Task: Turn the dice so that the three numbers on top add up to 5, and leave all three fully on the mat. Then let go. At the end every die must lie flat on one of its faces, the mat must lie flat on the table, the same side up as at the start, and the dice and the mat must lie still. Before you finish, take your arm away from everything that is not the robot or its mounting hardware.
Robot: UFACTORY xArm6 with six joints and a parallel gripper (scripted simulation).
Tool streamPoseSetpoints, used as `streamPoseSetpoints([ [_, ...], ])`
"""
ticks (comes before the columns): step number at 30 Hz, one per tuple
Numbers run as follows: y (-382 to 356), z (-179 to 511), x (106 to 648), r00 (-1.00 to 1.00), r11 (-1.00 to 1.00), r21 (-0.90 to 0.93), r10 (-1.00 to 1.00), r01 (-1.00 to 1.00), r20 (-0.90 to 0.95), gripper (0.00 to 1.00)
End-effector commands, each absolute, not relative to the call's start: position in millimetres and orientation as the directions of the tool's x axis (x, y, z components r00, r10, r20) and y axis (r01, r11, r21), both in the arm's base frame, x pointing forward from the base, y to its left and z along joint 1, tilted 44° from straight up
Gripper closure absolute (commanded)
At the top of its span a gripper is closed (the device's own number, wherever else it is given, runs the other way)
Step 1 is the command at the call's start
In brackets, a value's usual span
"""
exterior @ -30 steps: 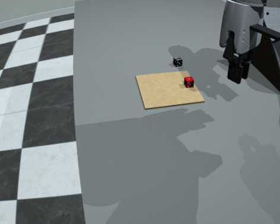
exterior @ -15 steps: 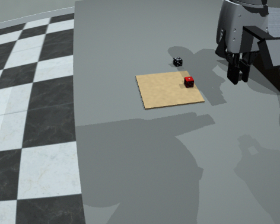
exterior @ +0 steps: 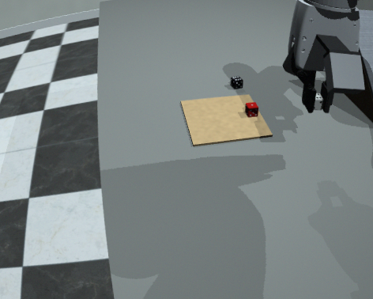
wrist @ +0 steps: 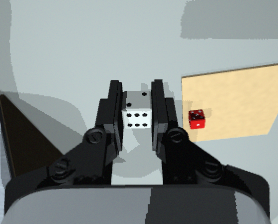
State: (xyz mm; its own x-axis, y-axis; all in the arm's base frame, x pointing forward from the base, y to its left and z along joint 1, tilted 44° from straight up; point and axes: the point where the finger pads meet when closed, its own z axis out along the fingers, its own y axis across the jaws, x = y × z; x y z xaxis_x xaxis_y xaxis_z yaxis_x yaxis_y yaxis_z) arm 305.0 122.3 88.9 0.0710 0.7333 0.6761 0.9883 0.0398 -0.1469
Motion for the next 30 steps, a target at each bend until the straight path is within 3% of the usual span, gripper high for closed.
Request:
streamPoseSetpoints([
  [1, 122.0, 89.5, 306.1, 0.093, 0.022, -0.161, 0.736, 0.987, 0.671, 0.85],
  [16, 119.1, 85.7, 305.0, 0.139, 0.024, -0.163, 0.41, 0.986, 0.901, 0.85],
  [28, 116.5, 85.4, 305.4, 0.152, 0.015, -0.157, 0.166, 0.987, 0.974, 0.85],
  [30, 115.7, 84.1, 304.9, 0.158, 0.016, -0.159, 0.055, 0.987, 0.986, 0.85],
])
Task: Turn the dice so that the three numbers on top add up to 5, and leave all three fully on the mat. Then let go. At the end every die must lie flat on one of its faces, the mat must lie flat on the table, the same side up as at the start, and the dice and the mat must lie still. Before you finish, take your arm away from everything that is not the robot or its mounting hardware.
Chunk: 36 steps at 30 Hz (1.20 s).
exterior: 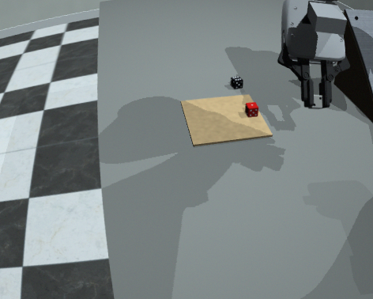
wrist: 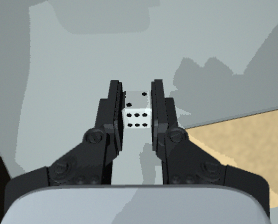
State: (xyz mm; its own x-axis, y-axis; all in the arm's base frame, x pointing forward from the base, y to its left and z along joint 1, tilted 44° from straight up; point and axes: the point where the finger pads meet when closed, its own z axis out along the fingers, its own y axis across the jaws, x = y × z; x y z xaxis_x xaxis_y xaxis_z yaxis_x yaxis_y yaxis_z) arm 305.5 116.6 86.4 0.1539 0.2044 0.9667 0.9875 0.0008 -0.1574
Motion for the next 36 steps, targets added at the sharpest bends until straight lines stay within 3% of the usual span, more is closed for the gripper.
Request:
streamPoseSetpoints([
  [1, 115.4, 83.8, 304.8, 0.158, 0.016, -0.159, 0.034, 0.987, 0.987, 0.85],
  [12, 112.7, 80.8, 304.0, 0.161, 0.016, -0.161, -0.231, 0.987, 0.96, 0.85],
  [36, 135.8, 55.2, 299.7, 0.162, 0.022, -0.162, -0.251, 0.987, 0.954, 0.85],
])
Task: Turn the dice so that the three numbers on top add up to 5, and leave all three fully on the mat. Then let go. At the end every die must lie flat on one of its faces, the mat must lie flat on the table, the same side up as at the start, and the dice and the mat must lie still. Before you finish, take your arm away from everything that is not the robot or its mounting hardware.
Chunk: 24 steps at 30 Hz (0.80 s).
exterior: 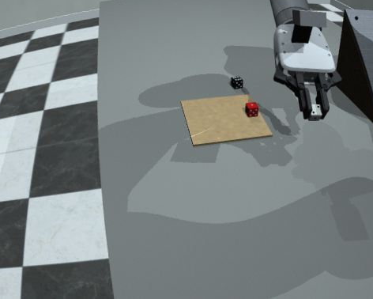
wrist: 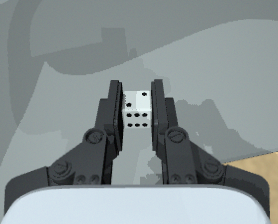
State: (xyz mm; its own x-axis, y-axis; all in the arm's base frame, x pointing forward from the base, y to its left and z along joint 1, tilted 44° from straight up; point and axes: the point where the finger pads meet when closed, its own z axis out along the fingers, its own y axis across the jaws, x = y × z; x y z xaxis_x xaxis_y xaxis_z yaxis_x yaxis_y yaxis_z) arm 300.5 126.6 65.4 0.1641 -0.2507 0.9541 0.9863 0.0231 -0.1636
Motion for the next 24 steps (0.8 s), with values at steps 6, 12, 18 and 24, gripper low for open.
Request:
streamPoseSetpoints([
  [6, 151.2, 38.6, 296.9, 0.162, 0.022, -0.162, -0.251, 0.987, 0.954, 0.85],
  [12, 158.7, 30.5, 295.5, 0.162, 0.022, -0.162, -0.251, 0.987, 0.954, 0.85],
  [18, 163.7, 25.2, 294.6, 0.162, 0.022, -0.162, -0.251, 0.987, 0.954, 0.85],
  [24, 163.9, 24.9, 294.6, 0.162, 0.022, -0.162, -0.251, 0.987, 0.954, 0.85],
])
